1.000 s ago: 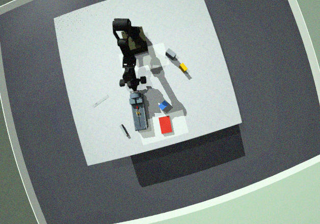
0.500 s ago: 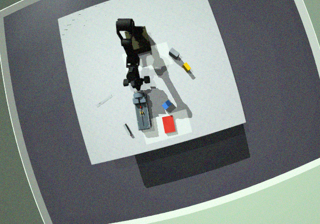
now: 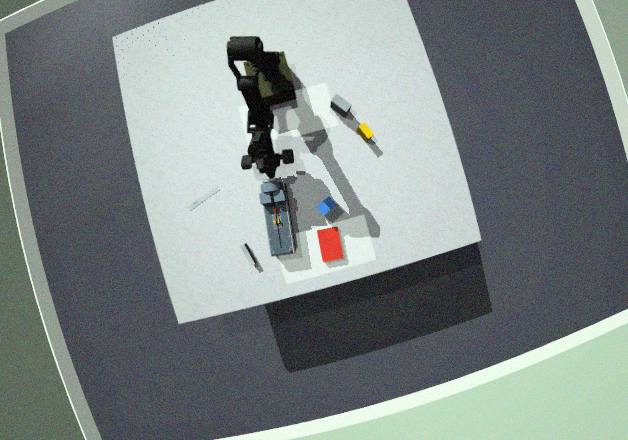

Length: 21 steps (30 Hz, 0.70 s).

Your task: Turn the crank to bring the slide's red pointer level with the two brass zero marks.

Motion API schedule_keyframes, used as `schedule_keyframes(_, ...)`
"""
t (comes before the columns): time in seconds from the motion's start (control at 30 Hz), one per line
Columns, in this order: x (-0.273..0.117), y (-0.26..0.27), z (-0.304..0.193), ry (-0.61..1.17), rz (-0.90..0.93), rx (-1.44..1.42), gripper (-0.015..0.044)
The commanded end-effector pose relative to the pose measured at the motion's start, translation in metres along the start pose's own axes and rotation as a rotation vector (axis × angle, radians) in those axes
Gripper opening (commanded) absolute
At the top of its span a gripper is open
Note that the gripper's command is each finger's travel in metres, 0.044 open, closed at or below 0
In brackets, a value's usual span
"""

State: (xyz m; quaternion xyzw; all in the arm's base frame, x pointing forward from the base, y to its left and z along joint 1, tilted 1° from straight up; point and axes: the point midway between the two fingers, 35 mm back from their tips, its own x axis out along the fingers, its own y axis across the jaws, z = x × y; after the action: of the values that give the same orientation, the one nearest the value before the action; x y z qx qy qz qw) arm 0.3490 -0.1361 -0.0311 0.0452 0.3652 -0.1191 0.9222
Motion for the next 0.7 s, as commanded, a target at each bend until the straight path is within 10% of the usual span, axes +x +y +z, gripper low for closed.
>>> schedule_keyframes(0.0,-0.0001,0.0092,-0.0001,0.001,0.026,-0.008,0.0000)
schedule_keyframes(0.67,-0.0016,0.0130,0.0016,0.001,0.027,-0.007,0.0000)
